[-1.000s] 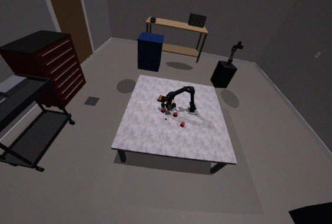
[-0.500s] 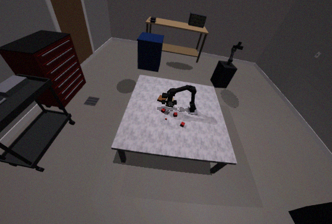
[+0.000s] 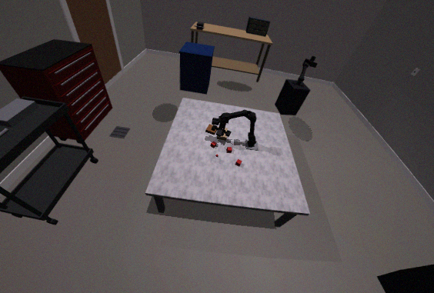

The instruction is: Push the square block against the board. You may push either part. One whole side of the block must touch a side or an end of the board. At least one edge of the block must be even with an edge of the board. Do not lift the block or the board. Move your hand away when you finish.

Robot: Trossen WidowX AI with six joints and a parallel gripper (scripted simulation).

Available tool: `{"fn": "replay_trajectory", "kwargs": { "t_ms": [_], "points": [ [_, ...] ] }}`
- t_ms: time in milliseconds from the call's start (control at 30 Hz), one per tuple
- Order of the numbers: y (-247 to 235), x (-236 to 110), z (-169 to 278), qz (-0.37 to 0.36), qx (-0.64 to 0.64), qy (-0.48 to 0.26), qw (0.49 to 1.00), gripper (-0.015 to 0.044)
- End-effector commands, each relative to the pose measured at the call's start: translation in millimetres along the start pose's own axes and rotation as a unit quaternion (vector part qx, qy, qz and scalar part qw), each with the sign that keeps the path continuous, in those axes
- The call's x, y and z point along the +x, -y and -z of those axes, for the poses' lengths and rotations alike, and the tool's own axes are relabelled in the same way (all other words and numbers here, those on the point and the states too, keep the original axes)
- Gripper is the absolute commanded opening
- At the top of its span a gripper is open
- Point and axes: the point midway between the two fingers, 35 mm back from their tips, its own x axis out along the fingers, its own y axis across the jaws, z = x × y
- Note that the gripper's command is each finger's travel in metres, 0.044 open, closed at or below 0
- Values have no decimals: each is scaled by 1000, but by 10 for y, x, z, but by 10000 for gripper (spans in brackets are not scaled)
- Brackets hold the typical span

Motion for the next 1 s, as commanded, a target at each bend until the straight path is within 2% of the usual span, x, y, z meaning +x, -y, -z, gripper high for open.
{"fn": "replay_trajectory", "kwargs": {
  "t_ms": [0, 467, 967],
  "points": [
    [29, 1, 122, 0, 79, -3, 997, 0],
    [109, -1, 479, 1, 316, -5, 949, 0],
    [137, 5, 905, 2, 541, -8, 841, 0]
  ]
}}
